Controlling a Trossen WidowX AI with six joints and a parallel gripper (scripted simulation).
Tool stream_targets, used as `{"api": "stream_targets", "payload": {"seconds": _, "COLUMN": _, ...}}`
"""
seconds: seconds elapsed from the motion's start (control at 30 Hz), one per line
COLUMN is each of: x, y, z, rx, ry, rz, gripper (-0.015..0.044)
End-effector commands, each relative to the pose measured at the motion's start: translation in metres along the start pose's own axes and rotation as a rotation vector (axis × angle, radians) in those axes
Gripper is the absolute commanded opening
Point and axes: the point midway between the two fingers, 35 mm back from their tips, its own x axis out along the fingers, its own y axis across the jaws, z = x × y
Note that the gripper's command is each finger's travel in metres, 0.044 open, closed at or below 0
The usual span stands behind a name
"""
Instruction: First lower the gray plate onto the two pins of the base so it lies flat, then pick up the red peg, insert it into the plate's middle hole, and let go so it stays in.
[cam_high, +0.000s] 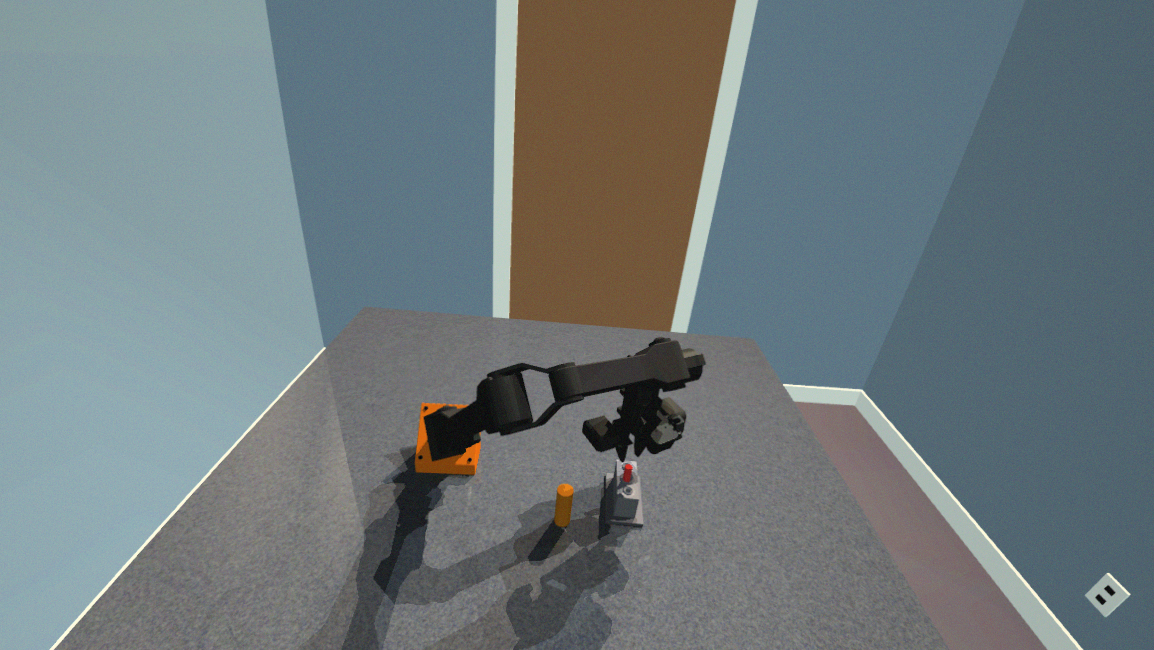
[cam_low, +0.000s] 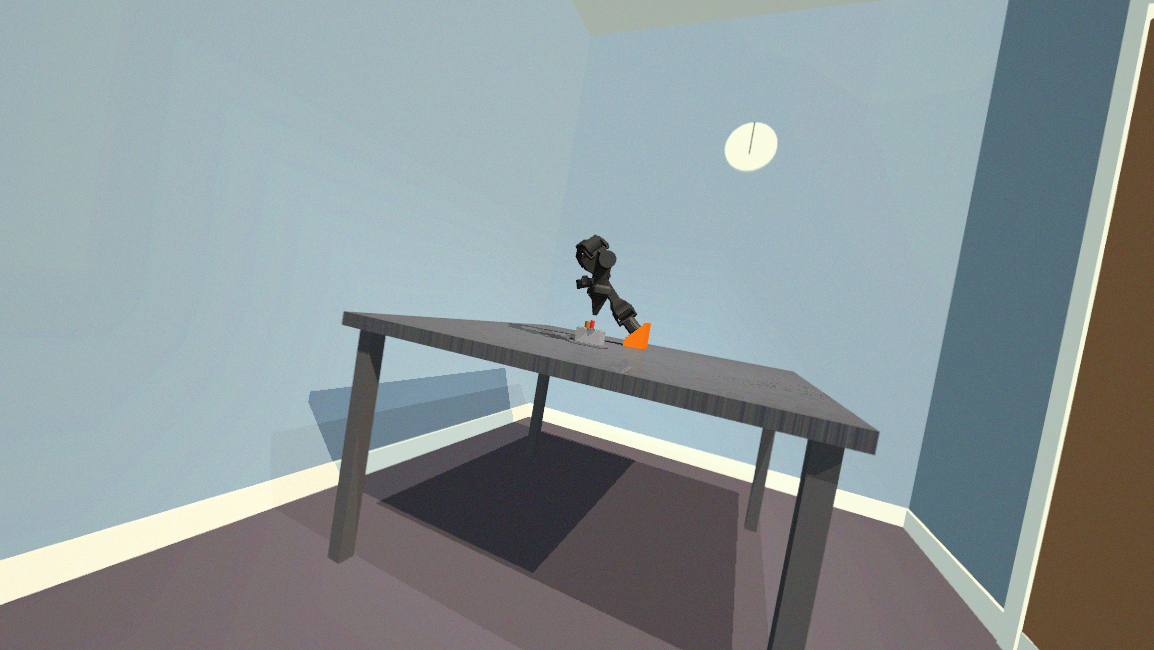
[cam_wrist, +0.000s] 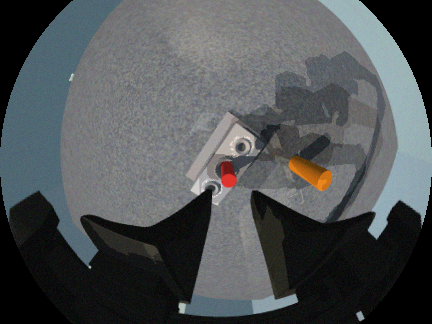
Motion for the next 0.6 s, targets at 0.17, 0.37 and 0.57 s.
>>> {"api": "stream_targets", "payload": {"seconds": 0.17, "x": -0.008, "y": 0.000, "z": 0.000, "rx": 0.006, "ry": 0.003, "rz": -0.001, "gripper": 0.0150}}
{"api": "stream_targets", "payload": {"seconds": 0.37, "x": -0.013, "y": 0.000, "z": 0.001, "rx": 0.006, "ry": 0.003, "rz": -0.001, "gripper": 0.0150}}
{"api": "stream_targets", "payload": {"seconds": 0.57, "x": -0.018, "y": 0.000, "z": 0.001, "rx": 0.006, "ry": 0.003, "rz": -0.001, "gripper": 0.0150}}
